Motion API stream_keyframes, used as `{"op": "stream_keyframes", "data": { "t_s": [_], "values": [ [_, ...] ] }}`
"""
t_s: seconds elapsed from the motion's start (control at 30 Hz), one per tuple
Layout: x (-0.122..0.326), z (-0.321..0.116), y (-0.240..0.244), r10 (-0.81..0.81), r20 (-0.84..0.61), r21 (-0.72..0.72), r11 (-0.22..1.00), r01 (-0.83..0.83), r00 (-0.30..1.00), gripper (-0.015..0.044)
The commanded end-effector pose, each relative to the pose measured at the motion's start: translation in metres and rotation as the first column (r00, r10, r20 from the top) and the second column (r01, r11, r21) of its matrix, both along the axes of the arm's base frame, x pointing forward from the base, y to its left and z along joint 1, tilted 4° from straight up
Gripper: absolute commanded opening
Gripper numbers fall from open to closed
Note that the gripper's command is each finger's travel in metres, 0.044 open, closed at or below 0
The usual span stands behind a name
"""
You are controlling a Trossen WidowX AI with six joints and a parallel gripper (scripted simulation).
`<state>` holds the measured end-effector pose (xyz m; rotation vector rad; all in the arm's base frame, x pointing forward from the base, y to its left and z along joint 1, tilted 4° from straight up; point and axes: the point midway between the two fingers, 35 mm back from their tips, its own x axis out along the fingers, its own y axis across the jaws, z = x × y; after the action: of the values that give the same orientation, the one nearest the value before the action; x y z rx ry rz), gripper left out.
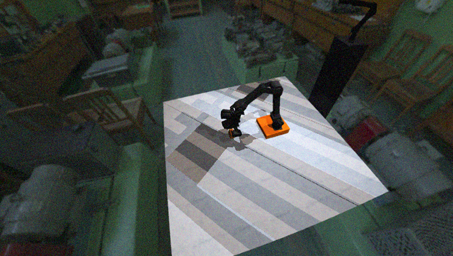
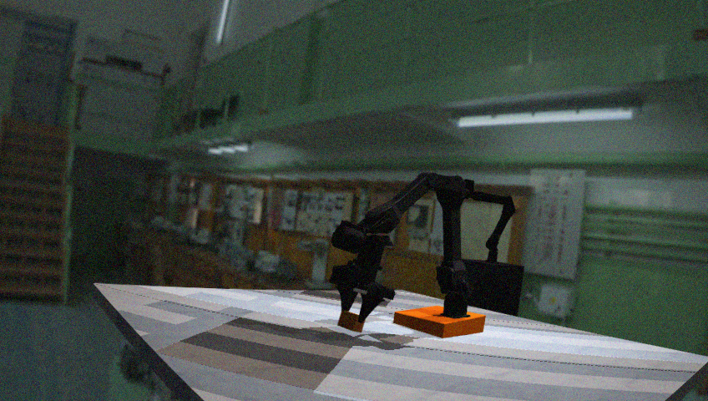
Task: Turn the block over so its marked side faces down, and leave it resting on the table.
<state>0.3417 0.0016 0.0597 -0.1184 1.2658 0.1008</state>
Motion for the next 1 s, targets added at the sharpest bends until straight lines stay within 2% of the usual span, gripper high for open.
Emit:
{"op": "stream_keyframes", "data": {
  "t_s": [0.0,0.53,0.97],
  "values": [
    [-0.001,0.001,0.000,0.005,0.068,0.011,1.000,-0.006,0.998,0.0000],
    [-0.008,-0.001,0.000,0.013,0.317,0.037,0.999,-0.027,0.948,0.0000],
    [0.006,-0.018,-0.001,0.005,0.420,0.055,0.998,-0.031,0.908,0.0000]
  ]
}}
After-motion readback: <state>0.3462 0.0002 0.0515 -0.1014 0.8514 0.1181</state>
